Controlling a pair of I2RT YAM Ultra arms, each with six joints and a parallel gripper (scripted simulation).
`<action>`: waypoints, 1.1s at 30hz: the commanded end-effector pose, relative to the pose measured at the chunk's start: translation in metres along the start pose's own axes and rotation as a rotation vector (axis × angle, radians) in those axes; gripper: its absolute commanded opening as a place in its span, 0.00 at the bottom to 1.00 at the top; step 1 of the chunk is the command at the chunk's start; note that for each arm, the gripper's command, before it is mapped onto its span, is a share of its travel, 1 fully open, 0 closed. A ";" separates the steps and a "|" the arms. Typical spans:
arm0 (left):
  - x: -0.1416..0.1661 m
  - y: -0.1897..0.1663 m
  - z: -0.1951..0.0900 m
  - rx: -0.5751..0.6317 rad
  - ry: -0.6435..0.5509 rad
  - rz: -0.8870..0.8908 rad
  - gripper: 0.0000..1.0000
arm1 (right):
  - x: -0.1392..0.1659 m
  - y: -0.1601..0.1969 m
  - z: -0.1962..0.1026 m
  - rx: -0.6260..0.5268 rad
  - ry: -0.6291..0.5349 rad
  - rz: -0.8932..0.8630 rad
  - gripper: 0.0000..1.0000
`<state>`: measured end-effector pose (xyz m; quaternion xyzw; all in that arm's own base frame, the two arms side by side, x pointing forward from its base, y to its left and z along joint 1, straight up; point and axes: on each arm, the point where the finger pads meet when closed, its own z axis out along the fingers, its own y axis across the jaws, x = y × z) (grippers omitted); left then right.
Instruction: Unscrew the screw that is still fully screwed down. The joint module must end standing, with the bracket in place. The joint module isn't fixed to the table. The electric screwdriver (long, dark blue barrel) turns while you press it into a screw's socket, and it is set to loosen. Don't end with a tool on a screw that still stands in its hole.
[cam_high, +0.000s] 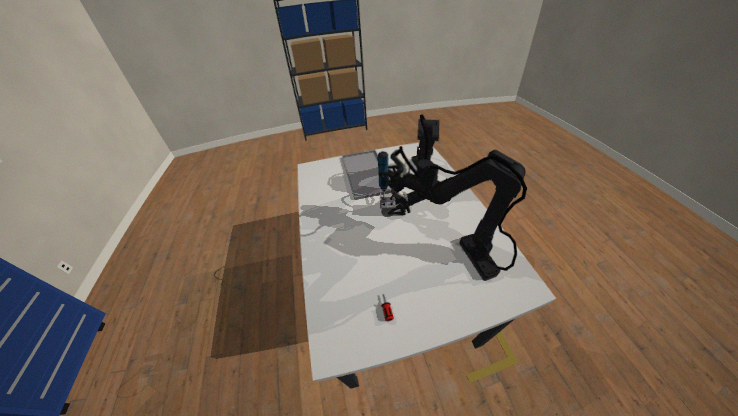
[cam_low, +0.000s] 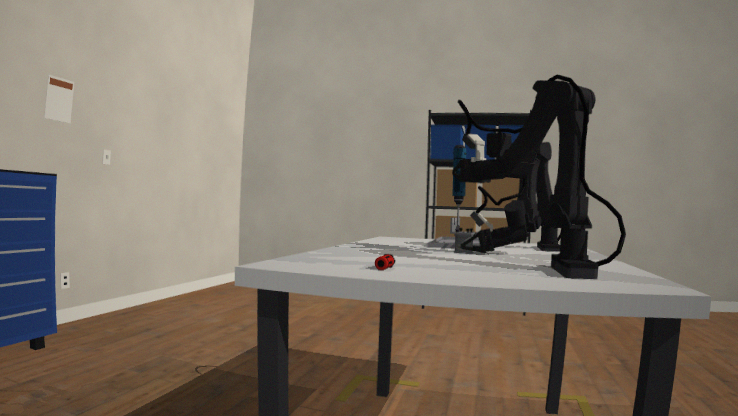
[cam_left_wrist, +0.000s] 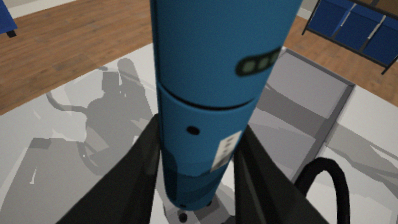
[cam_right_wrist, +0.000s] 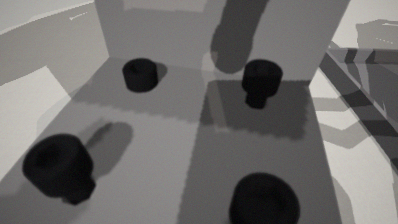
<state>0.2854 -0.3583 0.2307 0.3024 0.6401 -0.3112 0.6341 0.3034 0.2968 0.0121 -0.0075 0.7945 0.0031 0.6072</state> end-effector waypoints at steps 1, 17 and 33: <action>-0.040 -0.002 0.000 -0.001 -0.130 -0.007 0.42 | -0.004 0.001 0.000 0.002 -0.008 0.011 0.59; -0.040 0.001 -0.001 -0.008 -0.129 -0.006 0.42 | -0.004 0.001 0.000 0.002 -0.008 0.011 0.59; -0.040 0.004 -0.003 -0.015 -0.130 -0.005 0.42 | -0.004 0.001 0.000 0.002 -0.008 0.011 0.59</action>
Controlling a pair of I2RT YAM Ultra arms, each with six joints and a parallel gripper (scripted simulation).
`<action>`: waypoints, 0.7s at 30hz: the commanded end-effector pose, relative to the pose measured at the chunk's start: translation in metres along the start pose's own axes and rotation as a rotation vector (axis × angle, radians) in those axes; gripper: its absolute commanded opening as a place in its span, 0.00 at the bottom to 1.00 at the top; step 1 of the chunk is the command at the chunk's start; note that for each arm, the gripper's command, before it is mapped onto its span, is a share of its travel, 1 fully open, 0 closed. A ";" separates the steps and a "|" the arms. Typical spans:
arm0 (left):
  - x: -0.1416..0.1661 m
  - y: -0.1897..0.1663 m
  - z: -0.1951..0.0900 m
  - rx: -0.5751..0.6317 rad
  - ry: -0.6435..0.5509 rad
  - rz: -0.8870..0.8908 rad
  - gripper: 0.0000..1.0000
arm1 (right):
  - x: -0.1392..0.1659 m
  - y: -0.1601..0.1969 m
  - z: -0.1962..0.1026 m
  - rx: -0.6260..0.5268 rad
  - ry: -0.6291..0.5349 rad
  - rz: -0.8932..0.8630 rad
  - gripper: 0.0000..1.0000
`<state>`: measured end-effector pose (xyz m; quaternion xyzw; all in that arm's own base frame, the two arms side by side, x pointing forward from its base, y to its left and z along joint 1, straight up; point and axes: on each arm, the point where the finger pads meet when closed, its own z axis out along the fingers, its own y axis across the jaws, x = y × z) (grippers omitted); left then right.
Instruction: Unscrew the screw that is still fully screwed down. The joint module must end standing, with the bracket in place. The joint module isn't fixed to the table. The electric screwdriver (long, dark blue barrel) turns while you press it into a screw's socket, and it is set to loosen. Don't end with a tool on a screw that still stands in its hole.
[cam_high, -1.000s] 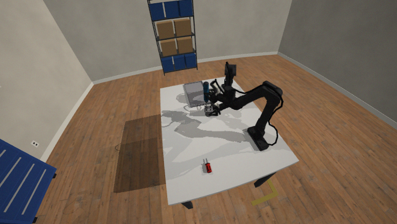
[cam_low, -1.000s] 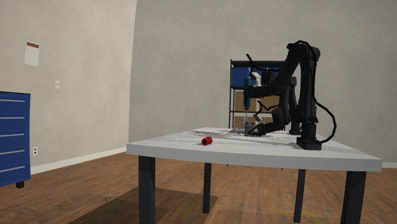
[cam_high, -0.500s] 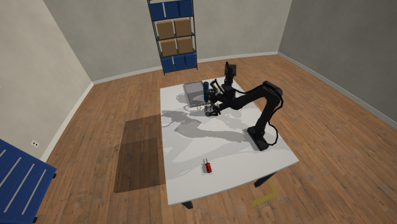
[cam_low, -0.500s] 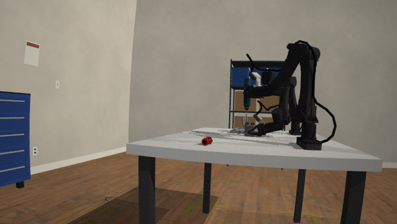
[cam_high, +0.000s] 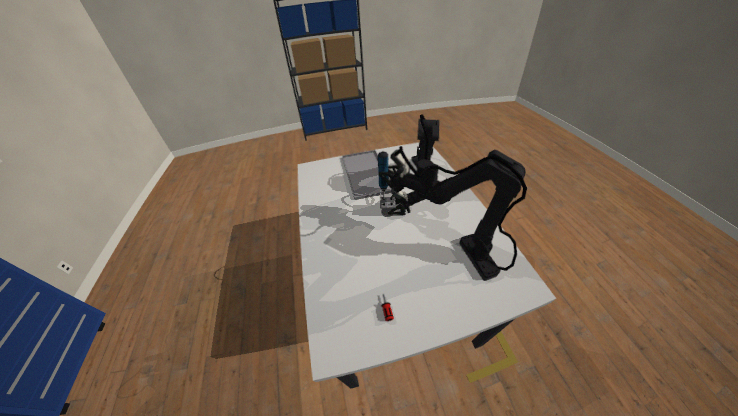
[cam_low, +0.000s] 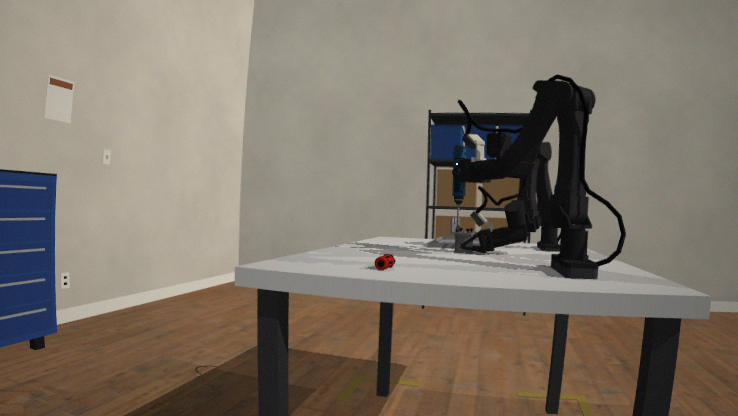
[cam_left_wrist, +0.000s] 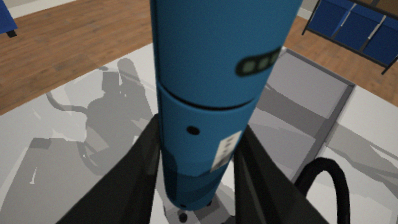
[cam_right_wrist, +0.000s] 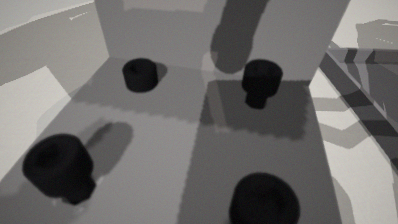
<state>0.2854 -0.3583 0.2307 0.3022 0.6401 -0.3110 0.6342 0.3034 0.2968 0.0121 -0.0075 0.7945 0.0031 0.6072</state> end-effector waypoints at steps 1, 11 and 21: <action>-0.040 0.004 -0.003 -0.014 -0.130 -0.005 0.42 | -0.004 0.001 0.000 0.002 -0.008 0.011 0.59; -0.039 0.006 -0.003 -0.020 -0.125 -0.003 0.42 | -0.004 0.001 0.000 0.002 -0.008 0.011 0.59; -0.026 0.007 -0.003 -0.018 -0.099 -0.003 0.42 | -0.004 0.001 0.000 0.002 -0.008 0.011 0.59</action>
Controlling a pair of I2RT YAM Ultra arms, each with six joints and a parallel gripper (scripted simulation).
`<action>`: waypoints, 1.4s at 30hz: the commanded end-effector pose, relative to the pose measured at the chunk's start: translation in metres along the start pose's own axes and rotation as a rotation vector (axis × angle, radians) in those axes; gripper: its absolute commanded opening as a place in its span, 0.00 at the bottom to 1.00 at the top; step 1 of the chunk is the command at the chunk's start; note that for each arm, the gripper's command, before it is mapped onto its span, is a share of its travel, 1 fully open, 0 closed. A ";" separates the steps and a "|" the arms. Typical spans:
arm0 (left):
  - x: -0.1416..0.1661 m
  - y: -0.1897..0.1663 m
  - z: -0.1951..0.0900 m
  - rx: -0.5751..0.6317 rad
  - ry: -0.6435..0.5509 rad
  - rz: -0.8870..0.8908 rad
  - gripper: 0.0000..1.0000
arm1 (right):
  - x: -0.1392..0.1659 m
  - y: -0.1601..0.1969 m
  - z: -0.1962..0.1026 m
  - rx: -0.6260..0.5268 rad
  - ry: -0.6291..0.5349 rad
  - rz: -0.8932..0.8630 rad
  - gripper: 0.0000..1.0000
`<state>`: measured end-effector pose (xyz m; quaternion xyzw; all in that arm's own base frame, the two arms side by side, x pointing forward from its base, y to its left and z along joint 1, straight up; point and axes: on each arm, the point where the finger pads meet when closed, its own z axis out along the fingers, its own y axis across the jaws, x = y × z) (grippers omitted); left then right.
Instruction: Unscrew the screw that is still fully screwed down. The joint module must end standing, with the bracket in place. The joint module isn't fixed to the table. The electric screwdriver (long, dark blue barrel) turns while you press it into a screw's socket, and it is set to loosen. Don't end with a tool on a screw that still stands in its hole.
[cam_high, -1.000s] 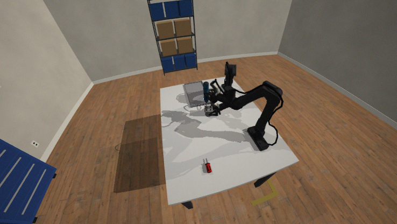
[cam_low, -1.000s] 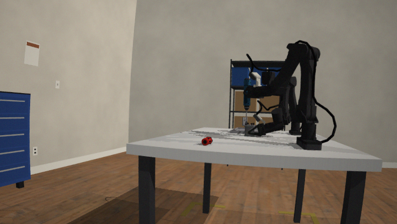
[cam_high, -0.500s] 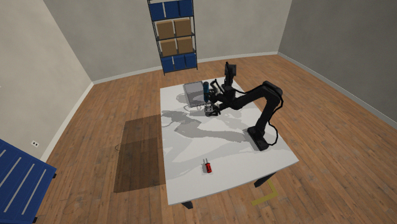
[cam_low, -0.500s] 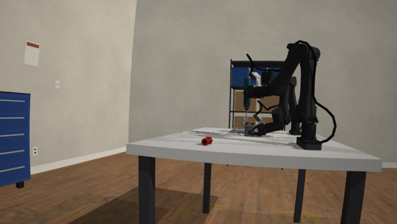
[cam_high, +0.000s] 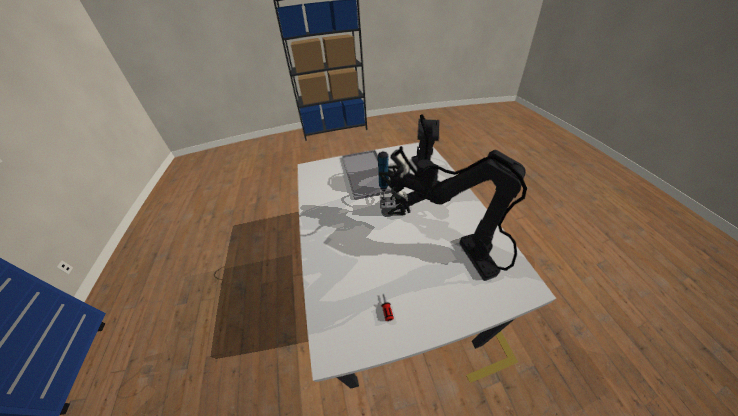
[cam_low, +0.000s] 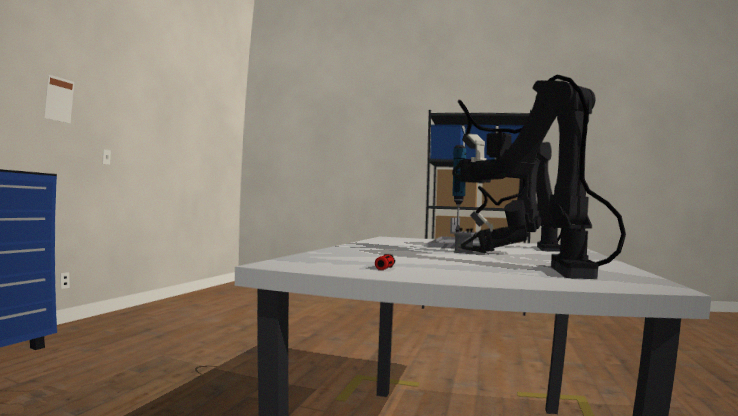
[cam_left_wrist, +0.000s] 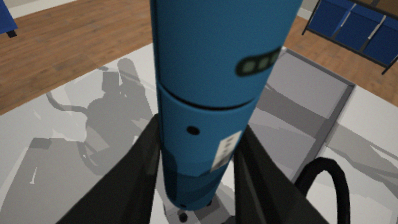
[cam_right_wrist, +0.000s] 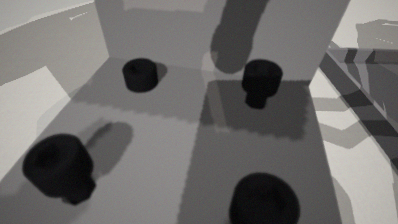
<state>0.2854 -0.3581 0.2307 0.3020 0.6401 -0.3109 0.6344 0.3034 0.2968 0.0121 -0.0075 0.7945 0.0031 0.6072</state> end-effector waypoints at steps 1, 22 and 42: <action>-0.016 0.006 -0.001 -0.015 -0.078 -0.003 0.42 | -0.004 0.001 0.000 0.002 -0.008 0.011 0.59; -0.019 0.005 -0.001 -0.006 -0.112 -0.003 0.42 | -0.004 0.001 0.000 0.002 -0.008 0.011 0.59; -0.022 0.005 0.001 -0.002 -0.133 -0.002 0.42 | -0.004 0.001 0.000 0.002 -0.008 0.011 0.59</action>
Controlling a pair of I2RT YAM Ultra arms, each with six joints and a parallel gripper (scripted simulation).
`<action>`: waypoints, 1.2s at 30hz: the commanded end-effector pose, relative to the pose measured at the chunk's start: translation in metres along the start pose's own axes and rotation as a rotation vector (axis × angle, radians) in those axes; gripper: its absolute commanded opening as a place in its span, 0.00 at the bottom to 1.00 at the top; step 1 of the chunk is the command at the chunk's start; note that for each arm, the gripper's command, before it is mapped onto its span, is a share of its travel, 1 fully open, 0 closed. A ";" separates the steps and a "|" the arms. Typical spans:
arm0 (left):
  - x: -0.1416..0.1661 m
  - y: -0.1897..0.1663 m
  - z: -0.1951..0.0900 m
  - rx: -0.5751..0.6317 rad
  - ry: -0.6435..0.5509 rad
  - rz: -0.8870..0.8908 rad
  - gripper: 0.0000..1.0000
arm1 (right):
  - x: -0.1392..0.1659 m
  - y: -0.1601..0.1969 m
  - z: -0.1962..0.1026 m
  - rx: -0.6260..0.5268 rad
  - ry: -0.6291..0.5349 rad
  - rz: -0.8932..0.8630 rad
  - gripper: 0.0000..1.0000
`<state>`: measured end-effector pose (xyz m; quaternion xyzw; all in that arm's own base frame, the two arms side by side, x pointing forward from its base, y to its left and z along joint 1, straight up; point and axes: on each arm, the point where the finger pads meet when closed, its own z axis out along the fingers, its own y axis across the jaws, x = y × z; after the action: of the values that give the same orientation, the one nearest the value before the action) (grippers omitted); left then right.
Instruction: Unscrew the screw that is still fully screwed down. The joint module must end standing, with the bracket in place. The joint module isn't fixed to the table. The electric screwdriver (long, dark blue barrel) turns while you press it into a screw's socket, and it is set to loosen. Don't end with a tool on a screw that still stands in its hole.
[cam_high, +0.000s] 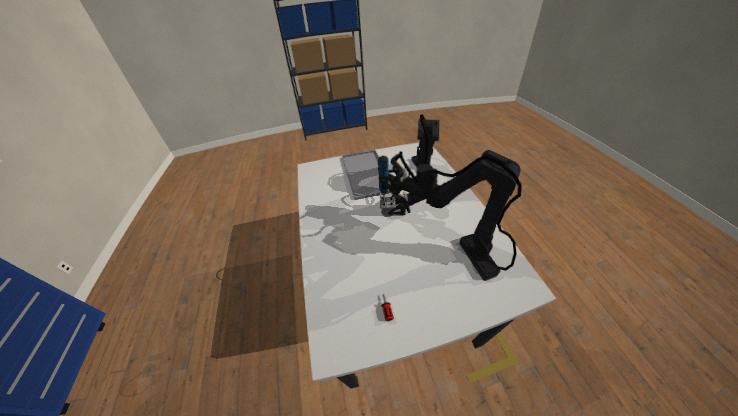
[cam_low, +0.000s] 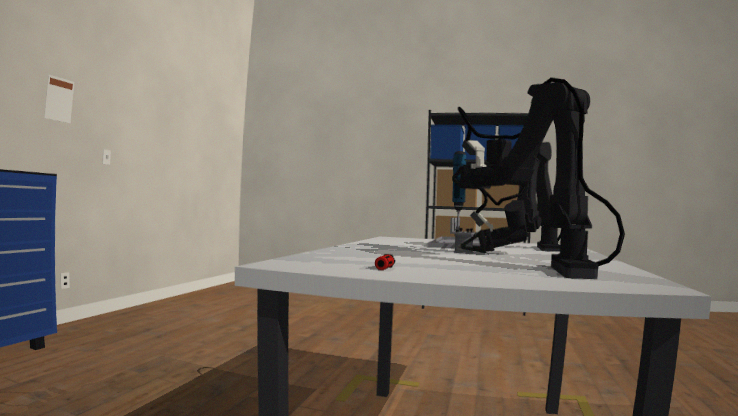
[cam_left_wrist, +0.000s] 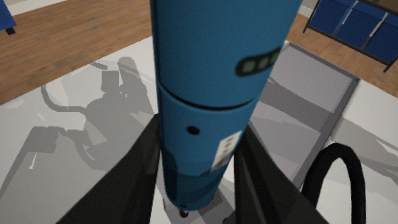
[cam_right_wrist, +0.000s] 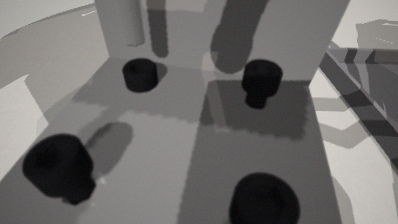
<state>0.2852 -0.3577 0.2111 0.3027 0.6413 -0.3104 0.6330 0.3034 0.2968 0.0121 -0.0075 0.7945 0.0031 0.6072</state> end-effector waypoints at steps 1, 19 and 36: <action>-0.042 0.005 0.001 -0.002 -0.138 -0.002 0.42 | -0.004 0.001 0.000 0.002 -0.008 0.011 0.59; -0.043 0.002 0.002 0.005 -0.138 -0.002 0.42 | -0.004 0.001 0.000 0.002 -0.008 0.011 0.59; -0.025 0.001 0.000 0.005 -0.104 -0.002 0.42 | -0.004 0.001 0.000 0.002 -0.008 0.011 0.59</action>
<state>0.2872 -0.3573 0.2105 0.3011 0.6401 -0.3103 0.6351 0.3034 0.2968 0.0121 -0.0075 0.7945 0.0031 0.6072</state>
